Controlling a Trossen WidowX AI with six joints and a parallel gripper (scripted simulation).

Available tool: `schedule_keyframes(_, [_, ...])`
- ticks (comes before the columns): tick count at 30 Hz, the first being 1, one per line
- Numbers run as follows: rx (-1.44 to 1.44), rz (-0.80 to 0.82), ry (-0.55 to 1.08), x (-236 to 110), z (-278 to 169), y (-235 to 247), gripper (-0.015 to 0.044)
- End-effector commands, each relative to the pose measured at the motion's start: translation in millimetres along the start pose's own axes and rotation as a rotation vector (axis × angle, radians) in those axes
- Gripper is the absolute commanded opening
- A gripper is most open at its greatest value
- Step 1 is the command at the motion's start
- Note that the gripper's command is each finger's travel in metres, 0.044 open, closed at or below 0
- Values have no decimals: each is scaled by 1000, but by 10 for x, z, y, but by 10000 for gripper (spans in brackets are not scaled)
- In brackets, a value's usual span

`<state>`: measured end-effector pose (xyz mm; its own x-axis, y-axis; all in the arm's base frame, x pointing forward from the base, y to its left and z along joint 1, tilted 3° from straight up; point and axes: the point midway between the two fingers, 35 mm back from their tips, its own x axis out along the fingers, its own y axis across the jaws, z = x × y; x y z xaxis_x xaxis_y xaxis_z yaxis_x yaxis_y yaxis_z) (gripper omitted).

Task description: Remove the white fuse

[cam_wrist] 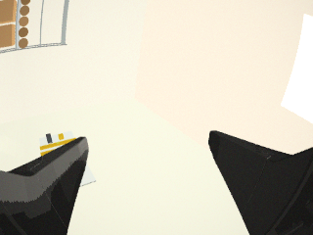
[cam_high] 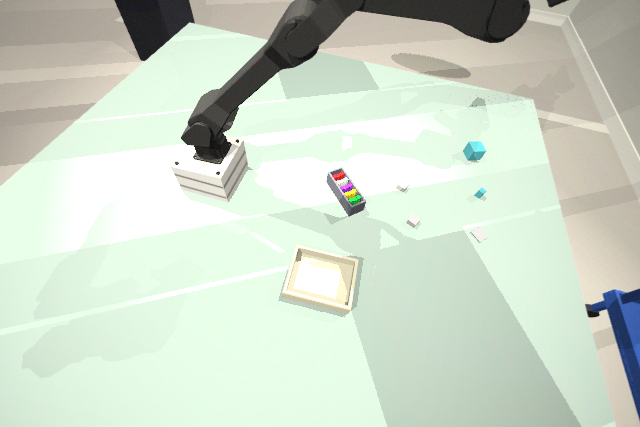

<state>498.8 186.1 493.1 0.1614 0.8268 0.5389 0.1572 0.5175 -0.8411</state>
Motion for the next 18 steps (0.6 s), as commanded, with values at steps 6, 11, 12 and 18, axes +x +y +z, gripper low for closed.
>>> schedule_keyframes(6, [200,19,184,-97,-340,238,243])
schedule_keyframes(11, [408,56,402,-306,-650,615,111])
schedule_keyframes(12, [447,65,448,-362,-700,703,85])
schedule_keyframes(18, [666,140,731,-793,-883,1284,70])
